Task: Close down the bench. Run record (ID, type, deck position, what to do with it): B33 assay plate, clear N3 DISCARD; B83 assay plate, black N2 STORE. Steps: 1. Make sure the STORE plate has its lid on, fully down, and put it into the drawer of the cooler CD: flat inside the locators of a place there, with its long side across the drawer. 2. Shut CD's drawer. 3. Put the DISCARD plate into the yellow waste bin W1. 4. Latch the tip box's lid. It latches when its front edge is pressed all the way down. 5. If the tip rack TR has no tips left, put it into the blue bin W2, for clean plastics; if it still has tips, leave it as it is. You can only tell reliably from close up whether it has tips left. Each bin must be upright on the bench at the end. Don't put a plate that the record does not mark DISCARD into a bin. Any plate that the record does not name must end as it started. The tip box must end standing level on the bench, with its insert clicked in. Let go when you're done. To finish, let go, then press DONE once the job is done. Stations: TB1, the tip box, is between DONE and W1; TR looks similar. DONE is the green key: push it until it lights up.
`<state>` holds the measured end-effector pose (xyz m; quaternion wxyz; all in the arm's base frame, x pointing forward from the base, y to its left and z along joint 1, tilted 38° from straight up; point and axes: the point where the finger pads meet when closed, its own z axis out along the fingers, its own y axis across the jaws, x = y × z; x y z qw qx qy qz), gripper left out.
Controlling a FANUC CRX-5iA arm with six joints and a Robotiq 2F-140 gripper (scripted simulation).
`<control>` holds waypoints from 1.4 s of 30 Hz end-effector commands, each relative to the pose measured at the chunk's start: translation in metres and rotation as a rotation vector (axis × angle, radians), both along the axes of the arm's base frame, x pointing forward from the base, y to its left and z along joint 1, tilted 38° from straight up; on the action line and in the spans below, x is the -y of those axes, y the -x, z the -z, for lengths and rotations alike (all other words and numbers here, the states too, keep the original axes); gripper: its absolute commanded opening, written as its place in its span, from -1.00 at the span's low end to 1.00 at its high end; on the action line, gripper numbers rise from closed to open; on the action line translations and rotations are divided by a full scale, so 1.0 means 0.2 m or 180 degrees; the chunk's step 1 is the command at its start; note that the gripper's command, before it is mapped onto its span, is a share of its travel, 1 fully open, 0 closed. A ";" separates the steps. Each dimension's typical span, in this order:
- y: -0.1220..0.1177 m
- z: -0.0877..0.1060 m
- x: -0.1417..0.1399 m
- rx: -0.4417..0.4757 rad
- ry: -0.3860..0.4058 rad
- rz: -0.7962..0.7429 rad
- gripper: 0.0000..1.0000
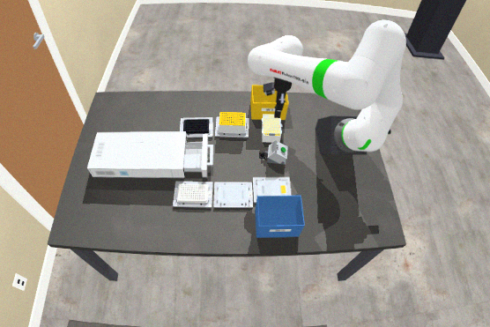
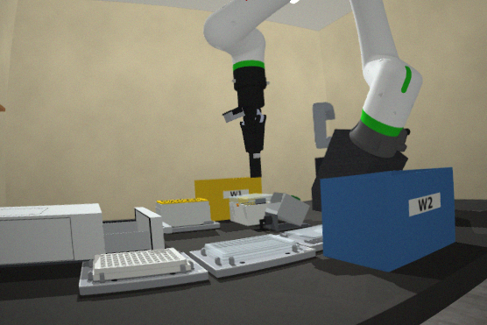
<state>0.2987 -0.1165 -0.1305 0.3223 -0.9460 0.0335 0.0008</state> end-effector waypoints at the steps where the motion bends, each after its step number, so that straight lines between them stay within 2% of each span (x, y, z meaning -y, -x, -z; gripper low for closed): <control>1: 0.00 0.01 0.00 0.0005 0.0004 0.0001 -0.80; 15: 0.00 0.02 -0.01 0.0005 0.0004 0.0001 -0.80; 42: 0.00 0.16 -0.12 0.0005 0.0004 0.0001 -0.80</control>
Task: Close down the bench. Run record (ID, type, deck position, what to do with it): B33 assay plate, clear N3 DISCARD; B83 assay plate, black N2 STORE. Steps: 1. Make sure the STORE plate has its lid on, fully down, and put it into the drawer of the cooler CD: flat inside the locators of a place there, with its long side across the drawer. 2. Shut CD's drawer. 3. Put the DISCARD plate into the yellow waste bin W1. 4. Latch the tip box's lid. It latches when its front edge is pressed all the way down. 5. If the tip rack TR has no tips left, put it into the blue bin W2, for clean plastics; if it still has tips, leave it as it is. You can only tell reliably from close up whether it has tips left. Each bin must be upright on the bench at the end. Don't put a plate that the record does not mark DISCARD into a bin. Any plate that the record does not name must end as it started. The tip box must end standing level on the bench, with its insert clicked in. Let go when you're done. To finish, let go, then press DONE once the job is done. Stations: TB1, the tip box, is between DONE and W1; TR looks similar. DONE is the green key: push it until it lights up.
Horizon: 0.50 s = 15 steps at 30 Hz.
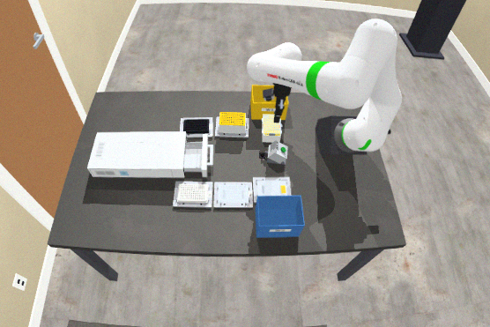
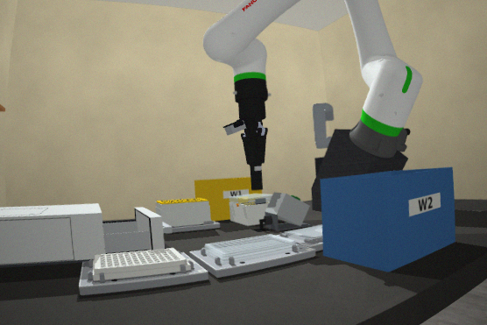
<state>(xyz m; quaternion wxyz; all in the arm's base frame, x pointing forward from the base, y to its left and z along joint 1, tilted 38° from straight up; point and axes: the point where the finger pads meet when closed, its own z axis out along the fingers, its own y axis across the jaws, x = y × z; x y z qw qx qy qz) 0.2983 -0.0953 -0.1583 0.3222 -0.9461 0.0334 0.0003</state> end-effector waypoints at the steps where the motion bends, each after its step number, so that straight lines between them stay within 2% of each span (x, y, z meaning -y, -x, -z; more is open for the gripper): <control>1: 0.00 0.02 -0.01 0.0002 0.0003 0.0000 -0.80; 15: 0.00 0.05 -0.04 0.0002 0.0003 0.0000 -0.80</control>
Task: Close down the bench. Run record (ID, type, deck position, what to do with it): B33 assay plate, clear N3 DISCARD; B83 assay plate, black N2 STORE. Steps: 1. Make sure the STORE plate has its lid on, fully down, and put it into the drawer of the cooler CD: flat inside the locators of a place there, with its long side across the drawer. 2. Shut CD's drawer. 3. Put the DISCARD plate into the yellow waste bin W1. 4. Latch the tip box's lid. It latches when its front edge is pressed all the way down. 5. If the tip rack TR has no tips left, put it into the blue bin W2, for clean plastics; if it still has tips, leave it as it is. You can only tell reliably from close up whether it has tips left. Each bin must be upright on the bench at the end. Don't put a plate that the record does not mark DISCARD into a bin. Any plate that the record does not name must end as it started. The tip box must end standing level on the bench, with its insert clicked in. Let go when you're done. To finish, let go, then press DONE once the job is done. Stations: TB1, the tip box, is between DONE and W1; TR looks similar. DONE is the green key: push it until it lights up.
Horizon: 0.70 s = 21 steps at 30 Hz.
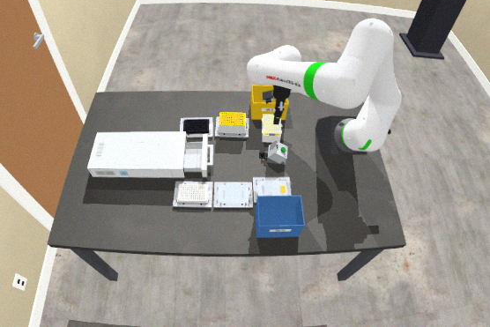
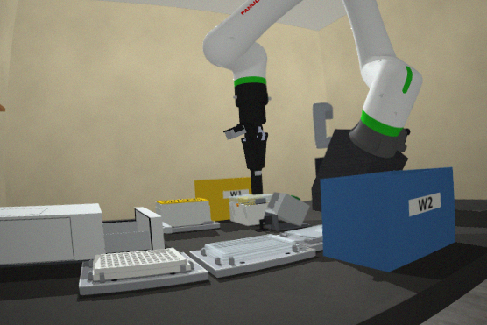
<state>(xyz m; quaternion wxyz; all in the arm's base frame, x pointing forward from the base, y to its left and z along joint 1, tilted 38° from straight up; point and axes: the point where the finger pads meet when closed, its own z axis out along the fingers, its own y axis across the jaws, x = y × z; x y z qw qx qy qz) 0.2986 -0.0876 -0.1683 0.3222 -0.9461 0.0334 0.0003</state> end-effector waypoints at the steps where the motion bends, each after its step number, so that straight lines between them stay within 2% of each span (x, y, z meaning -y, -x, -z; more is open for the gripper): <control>1: 0.00 0.00 0.00 0.0002 0.0003 0.0000 -0.80; 21: 0.00 0.01 -0.01 0.0002 0.0003 0.0000 -0.80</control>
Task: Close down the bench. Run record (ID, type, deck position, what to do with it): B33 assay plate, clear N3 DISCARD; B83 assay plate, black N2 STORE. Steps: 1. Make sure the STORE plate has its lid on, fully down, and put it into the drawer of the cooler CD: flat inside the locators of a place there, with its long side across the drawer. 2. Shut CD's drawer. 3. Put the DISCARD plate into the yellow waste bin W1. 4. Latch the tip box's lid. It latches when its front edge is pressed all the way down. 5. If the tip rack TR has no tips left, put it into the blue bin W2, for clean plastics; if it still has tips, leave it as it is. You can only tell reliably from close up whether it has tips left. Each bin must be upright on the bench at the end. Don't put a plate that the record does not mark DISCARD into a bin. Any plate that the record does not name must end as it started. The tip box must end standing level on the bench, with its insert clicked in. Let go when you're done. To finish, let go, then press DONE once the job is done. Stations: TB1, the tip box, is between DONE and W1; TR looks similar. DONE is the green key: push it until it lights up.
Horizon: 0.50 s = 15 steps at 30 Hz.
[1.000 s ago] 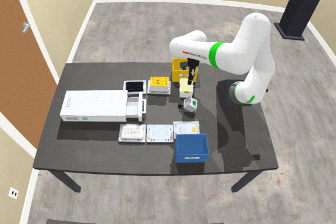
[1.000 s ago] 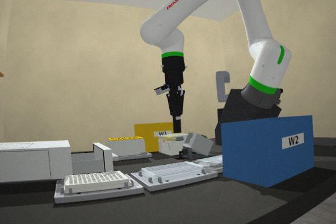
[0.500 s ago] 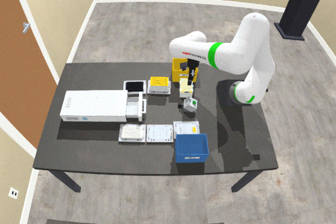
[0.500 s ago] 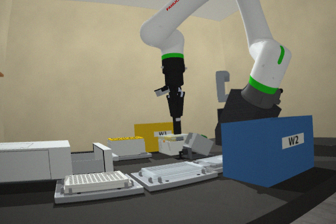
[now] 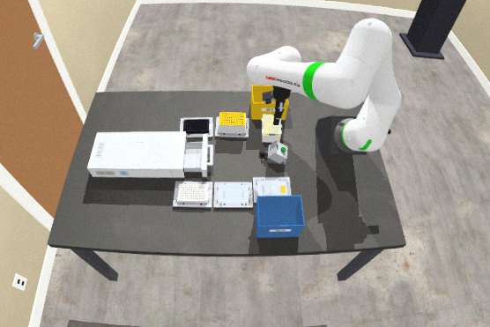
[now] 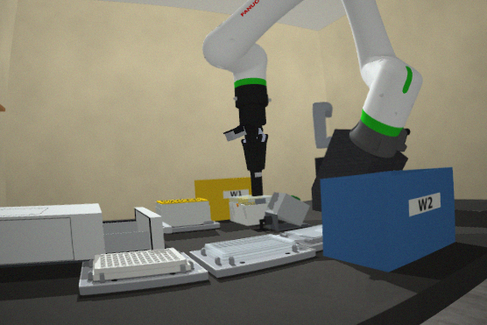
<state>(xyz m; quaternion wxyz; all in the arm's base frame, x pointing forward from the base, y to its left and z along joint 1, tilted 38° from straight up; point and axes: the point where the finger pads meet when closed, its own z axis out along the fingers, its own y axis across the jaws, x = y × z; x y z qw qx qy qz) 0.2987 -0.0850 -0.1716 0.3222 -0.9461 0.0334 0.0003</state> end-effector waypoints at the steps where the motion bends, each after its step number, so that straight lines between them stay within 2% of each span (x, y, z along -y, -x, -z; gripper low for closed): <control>1: 0.00 0.00 0.00 0.0002 0.0003 0.0000 -0.80; 15: 0.00 -0.02 0.02 0.0002 0.0003 0.0000 -0.80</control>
